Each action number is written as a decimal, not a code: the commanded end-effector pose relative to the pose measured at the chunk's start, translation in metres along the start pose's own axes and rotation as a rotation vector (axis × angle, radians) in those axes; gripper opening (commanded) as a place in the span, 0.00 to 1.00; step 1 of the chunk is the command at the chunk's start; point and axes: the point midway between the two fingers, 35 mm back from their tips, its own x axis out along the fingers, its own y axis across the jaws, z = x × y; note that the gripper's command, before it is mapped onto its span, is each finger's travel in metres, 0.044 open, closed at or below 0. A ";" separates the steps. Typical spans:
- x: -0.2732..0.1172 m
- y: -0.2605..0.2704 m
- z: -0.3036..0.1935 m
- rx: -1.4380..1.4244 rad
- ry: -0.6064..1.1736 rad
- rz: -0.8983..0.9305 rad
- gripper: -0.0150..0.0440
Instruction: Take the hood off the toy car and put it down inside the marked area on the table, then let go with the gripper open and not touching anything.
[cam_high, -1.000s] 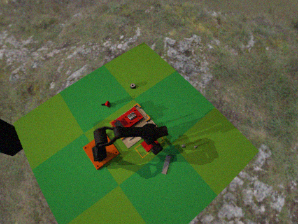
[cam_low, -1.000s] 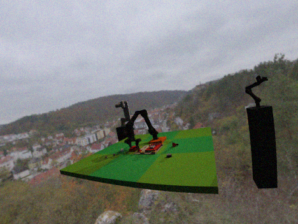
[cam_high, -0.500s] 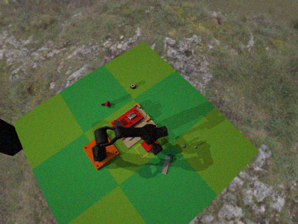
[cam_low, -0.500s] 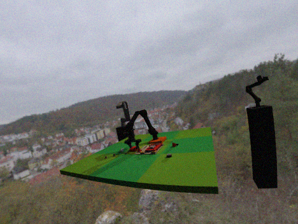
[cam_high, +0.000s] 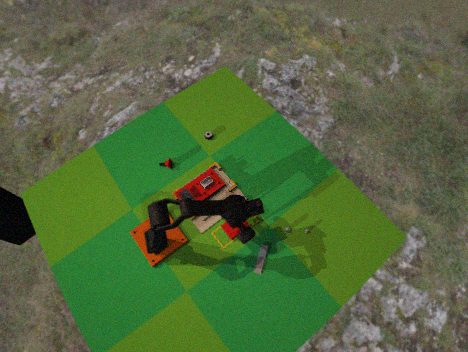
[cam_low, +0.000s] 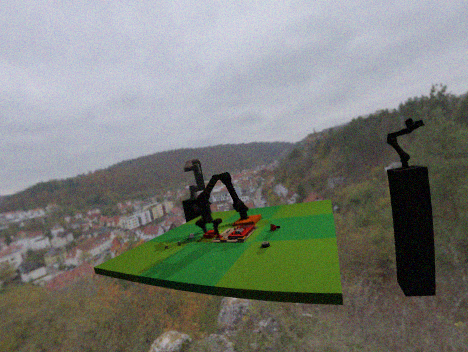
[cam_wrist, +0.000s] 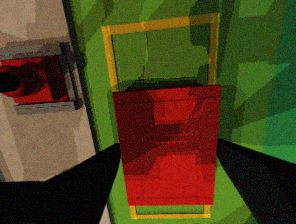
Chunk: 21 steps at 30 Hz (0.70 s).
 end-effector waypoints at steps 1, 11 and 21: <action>-0.007 0.000 0.001 0.000 -0.001 -0.001 1.00; -0.072 0.000 0.000 0.000 0.000 -0.001 1.00; -0.072 0.000 0.000 0.000 0.000 -0.001 1.00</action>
